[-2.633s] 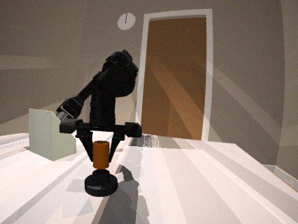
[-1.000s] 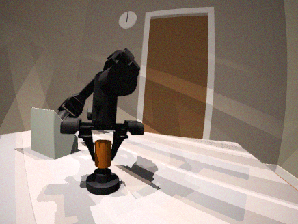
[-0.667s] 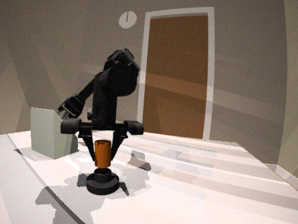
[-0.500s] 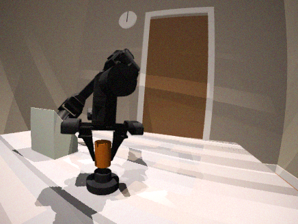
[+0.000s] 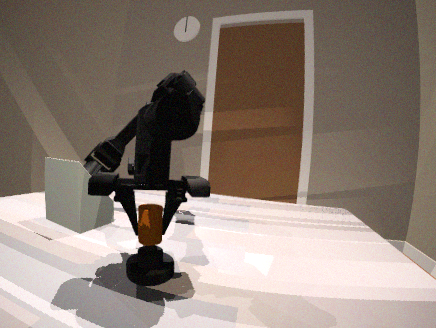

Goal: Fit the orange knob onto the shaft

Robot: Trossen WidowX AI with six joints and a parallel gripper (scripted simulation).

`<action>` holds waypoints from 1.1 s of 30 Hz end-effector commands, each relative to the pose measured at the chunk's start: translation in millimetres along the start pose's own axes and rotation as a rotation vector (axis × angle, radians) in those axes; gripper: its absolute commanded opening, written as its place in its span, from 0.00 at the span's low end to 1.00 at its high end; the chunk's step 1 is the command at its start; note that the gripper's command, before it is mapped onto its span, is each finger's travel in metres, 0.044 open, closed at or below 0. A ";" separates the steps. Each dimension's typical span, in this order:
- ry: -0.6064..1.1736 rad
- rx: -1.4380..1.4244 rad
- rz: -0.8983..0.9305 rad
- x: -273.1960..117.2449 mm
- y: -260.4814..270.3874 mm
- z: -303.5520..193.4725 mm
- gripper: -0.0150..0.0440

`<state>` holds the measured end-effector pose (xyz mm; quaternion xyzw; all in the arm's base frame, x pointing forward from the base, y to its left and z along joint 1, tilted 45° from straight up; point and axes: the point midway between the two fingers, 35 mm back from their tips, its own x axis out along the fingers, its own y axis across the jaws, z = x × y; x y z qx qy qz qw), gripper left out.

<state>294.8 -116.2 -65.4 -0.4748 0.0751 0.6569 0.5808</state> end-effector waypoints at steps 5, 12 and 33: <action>0.006 0.289 -0.002 -2.9 -1.4 -3.1 0.25; 0.005 0.734 -0.003 -1.0 -1.6 -2.5 0.25; 0.002 2.177 -0.007 1.5 -1.2 2.3 0.25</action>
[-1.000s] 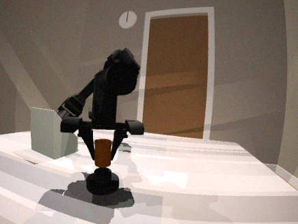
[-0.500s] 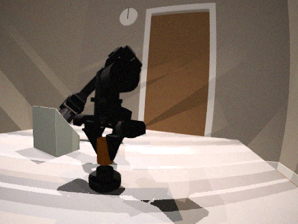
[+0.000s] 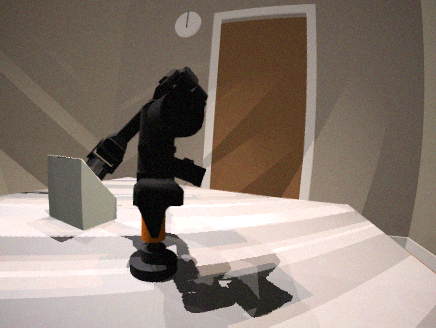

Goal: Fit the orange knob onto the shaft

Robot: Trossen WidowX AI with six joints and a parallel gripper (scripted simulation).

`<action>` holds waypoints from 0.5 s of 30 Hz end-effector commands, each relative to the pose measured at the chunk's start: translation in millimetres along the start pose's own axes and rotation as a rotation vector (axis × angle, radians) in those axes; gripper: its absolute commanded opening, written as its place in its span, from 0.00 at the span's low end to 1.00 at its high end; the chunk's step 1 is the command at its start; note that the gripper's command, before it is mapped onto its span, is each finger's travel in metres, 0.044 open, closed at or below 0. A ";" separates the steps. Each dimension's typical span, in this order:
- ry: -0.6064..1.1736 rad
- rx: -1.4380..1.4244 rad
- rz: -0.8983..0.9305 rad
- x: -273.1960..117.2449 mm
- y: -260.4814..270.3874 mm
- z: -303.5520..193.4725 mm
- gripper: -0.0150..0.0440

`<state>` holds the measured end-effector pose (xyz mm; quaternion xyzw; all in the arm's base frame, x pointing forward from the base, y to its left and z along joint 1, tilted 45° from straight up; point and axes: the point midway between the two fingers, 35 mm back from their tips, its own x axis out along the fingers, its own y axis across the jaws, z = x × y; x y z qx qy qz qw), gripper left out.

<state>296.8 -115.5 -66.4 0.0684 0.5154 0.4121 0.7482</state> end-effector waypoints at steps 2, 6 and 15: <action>-0.001 0.740 0.002 -1.3 3.9 -0.2 0.25; -0.001 0.783 0.001 -3.6 2.8 0.0 0.25; -0.001 0.783 0.001 -4.5 2.2 -0.3 0.25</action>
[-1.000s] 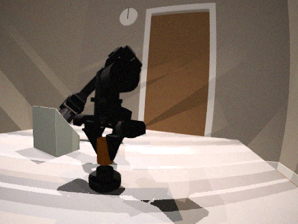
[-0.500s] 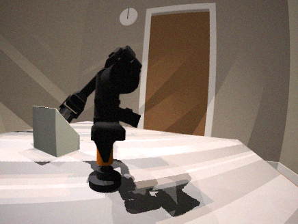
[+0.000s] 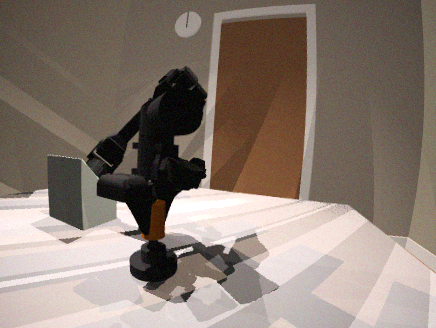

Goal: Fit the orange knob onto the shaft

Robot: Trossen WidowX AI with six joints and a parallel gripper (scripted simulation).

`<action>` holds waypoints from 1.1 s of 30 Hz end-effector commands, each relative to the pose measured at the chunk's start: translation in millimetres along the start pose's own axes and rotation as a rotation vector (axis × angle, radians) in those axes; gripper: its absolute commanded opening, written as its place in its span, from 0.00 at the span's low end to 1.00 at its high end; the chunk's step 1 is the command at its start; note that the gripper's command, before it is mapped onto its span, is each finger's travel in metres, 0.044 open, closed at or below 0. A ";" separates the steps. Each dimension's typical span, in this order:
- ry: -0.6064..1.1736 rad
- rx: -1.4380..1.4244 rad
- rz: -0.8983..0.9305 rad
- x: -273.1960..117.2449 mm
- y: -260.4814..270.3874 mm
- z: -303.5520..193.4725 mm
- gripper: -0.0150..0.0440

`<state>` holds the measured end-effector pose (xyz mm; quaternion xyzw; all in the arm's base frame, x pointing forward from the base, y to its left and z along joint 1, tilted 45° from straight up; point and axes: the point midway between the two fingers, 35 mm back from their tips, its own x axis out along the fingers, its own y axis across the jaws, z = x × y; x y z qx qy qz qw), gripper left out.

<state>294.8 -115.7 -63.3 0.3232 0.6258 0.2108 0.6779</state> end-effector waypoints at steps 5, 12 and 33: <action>-0.002 0.079 -0.002 0.1 -1.6 1.4 0.25; -0.003 0.079 -0.002 1.8 -4.4 3.9 0.25; -0.003 0.079 -0.002 0.3 -2.0 2.9 0.25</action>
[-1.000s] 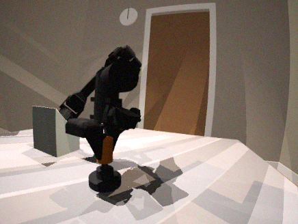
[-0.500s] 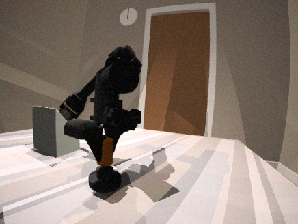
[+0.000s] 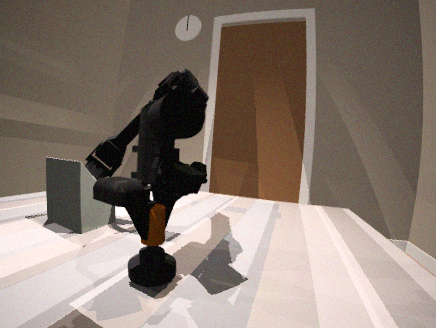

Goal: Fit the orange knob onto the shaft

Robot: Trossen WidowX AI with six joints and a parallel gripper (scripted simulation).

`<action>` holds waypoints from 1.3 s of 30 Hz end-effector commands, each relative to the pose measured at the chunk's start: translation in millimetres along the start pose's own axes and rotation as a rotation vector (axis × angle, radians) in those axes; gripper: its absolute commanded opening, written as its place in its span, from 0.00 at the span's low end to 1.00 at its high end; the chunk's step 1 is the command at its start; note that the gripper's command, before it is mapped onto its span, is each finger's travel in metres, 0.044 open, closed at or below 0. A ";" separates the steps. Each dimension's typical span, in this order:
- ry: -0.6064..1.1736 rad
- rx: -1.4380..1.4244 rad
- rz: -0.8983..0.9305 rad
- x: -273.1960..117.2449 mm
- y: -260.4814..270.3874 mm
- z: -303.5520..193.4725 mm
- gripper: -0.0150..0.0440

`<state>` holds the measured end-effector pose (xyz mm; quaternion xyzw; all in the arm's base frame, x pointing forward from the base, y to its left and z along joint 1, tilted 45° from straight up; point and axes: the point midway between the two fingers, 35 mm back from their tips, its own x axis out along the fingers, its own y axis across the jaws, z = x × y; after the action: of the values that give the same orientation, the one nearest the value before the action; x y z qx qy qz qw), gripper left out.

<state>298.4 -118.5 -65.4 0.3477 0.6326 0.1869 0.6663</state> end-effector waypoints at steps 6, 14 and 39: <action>0.000 0.006 -0.001 1.6 1.0 -3.8 0.25; 0.000 0.006 -0.001 2.9 0.5 -3.1 0.25; 0.000 0.000 -0.001 7.3 1.9 -3.2 0.25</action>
<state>296.9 -113.1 -69.2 0.3452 0.6330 0.1872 0.6672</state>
